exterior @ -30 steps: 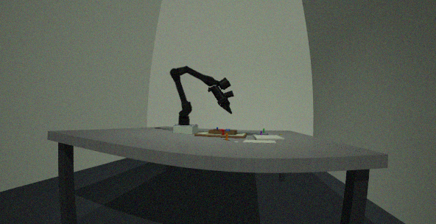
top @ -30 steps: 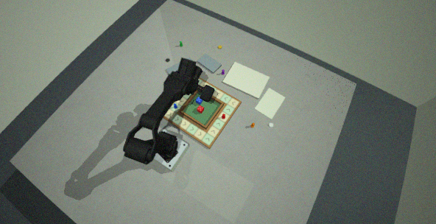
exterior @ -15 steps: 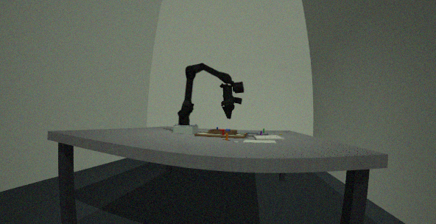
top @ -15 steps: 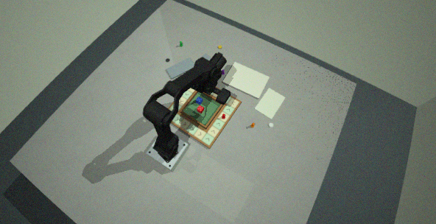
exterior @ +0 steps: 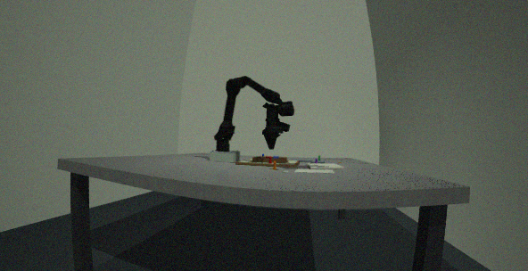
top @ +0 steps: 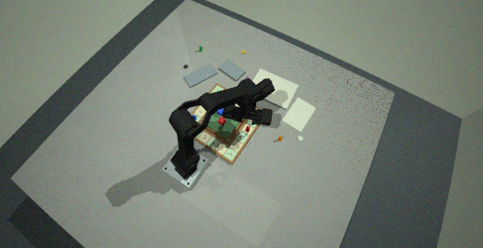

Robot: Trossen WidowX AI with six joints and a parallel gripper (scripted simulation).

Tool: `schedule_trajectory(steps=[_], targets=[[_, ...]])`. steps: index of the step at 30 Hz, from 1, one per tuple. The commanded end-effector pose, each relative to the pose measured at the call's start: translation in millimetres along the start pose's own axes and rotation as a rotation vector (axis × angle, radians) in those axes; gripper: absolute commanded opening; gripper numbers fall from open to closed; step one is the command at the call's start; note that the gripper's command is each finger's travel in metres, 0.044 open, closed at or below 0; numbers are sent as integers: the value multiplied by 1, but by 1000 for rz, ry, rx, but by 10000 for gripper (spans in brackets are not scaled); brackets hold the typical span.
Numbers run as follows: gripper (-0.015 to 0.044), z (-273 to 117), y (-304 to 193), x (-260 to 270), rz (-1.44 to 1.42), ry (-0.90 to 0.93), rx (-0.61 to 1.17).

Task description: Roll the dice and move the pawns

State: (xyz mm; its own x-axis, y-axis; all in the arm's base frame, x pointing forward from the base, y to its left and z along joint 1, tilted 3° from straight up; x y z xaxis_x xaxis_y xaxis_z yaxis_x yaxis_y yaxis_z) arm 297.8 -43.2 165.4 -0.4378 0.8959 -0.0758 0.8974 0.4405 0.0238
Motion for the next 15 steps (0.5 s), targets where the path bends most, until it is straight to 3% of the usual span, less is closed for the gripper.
schedule_trajectory(steps=[1,15], targets=[[200,2,-3,-7,-56,9,-2],[200,21,-3,-7,-56,9,-1]])
Point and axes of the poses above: the point midway between the two fingers, 35 mm back from their tips, its own z axis out along the fingers, its own x axis across the jaws, y = z × x, the point moved 9 cm from there along -z, back along the fingers, and after that the axes turned 5 degrees about z, right-handed, at the moved point
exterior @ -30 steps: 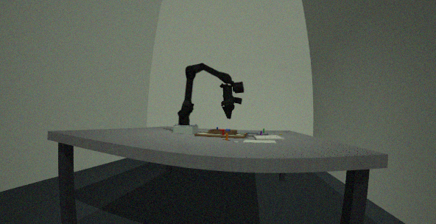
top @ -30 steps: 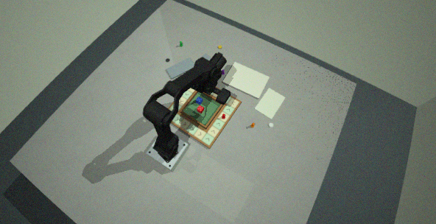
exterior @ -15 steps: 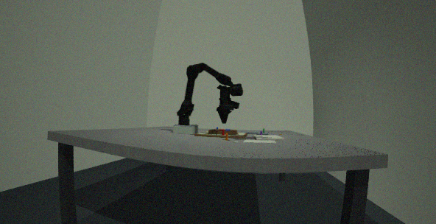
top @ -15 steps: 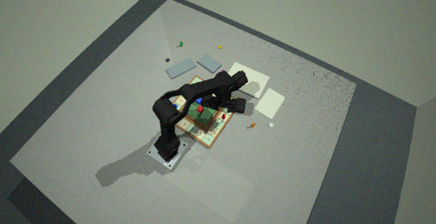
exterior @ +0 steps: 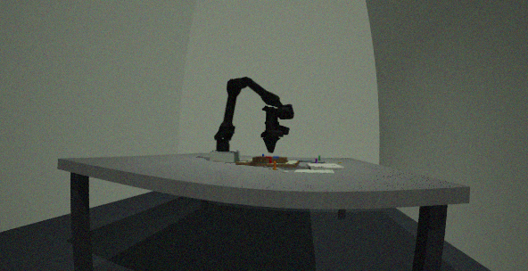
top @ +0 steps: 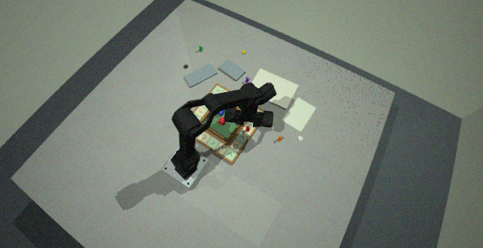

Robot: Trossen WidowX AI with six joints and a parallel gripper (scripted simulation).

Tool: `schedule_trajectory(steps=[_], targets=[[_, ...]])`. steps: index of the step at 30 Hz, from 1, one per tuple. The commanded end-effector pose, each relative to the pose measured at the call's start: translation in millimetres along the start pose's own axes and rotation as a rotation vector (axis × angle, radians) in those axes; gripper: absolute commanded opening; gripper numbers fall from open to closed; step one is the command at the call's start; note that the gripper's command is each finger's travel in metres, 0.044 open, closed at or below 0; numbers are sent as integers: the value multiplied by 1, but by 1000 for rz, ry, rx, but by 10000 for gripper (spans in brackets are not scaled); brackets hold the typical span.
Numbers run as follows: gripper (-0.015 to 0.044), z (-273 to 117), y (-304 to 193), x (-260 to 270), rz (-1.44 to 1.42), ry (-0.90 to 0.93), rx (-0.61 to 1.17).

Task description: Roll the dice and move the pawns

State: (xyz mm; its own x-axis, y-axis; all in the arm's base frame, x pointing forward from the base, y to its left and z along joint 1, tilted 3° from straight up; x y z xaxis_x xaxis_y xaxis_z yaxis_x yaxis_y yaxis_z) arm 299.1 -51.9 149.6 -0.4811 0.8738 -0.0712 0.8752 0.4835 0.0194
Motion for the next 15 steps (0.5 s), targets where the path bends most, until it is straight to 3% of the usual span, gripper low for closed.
schedule_trajectory(steps=[1,15], targets=[[200,7,0,0,-8,3,-2],[200,29,0,0,-8,3,-2]])
Point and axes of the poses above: the point midway between the two fingers, 35 mm back from their tips, its own z axis out along the fingers, its own x axis across the jaws, y = z × x, the point moved 9 cm from there along -z, back along the fingers, and after that the axes turned 5 degrees about z, right-handed, at the moved point
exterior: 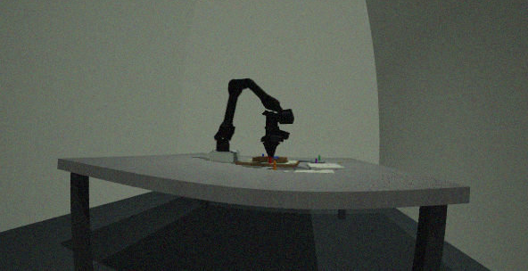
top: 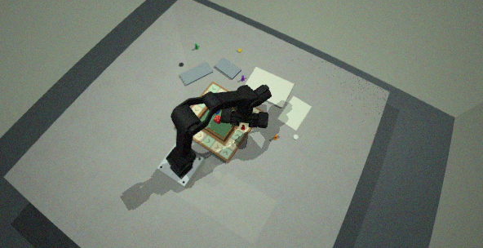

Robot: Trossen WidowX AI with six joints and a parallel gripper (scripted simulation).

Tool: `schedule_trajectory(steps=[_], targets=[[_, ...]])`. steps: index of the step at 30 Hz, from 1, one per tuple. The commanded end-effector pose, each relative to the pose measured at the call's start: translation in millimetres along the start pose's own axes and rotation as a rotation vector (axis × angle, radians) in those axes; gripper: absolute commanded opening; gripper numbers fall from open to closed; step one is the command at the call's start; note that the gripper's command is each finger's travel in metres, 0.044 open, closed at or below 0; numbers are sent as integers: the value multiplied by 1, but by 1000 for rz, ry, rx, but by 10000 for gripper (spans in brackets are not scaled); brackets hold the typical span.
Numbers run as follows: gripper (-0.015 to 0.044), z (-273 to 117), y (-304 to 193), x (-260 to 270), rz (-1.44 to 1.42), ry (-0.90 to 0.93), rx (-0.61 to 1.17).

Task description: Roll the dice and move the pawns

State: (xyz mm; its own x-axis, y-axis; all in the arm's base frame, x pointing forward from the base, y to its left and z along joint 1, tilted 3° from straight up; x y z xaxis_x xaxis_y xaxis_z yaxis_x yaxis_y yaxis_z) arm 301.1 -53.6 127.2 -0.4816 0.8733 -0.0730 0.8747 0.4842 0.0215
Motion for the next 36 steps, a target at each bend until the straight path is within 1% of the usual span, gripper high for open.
schedule_trajectory(steps=[1,10,16,22,27,36], targets=[[200,8,-1,1,-7,5,0],[200,20,-1,1,-7,5,0],[43,20,-1,1,-7,5,0],[3,20,-1,1,-7,5,0],[0,16,-1,1,-7,5,0],[0,-39,4,-3,-7,5,-1]])
Point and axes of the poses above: the point midway between the two fingers, 35 mm back from their tips, its own z axis out along the fingers, its own x axis across the jaws, y = z × x, the point moved 9 cm from there along -z, back along the fingers, and after that the axes turned 5 degrees about z, right-handed, at the moved point
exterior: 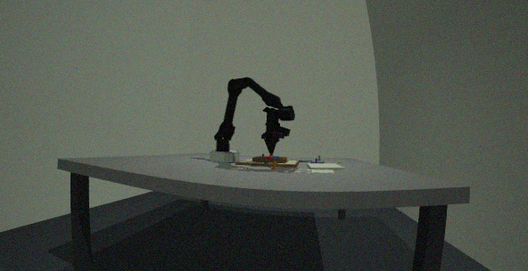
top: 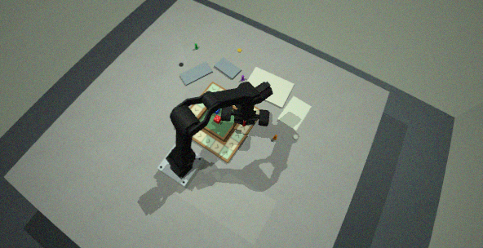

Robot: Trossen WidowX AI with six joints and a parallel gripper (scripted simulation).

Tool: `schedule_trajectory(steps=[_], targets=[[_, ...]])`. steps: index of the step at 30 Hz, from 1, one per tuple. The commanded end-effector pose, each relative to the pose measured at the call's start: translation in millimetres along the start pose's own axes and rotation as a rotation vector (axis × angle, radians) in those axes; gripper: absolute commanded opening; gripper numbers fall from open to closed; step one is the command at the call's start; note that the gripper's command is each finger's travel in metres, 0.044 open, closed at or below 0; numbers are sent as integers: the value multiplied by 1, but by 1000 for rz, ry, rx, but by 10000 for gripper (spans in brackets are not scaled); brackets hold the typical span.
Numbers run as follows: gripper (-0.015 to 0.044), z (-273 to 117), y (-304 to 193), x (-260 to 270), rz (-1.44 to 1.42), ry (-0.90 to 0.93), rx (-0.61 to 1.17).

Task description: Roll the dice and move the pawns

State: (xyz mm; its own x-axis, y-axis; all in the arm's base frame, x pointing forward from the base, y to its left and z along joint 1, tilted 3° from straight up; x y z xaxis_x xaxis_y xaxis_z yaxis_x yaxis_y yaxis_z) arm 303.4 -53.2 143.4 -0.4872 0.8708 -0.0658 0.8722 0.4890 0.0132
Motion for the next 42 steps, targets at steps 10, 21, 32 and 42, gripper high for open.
schedule_trajectory(steps=[10,21,32,42], targets=[[0,-87,-5,4,-1,-2,-8],[0,-84,13,11,1,0,-8],[0,-52,78,46,0,4,-11],[0,-20,128,93,0,5,-17]])
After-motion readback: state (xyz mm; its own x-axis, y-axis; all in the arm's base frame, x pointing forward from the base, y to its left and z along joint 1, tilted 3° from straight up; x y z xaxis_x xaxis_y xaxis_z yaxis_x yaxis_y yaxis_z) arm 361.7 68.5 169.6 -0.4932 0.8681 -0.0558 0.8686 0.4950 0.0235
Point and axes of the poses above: the point midway between the two fingers, 35 mm back from their tips, its own z axis out along the fingers, its own x axis across the jaws, y = z × x, the point moved 9 cm from there along -z, back along the fingers, and after that the axes turned 5 degrees about z, right-handed, at the moved point
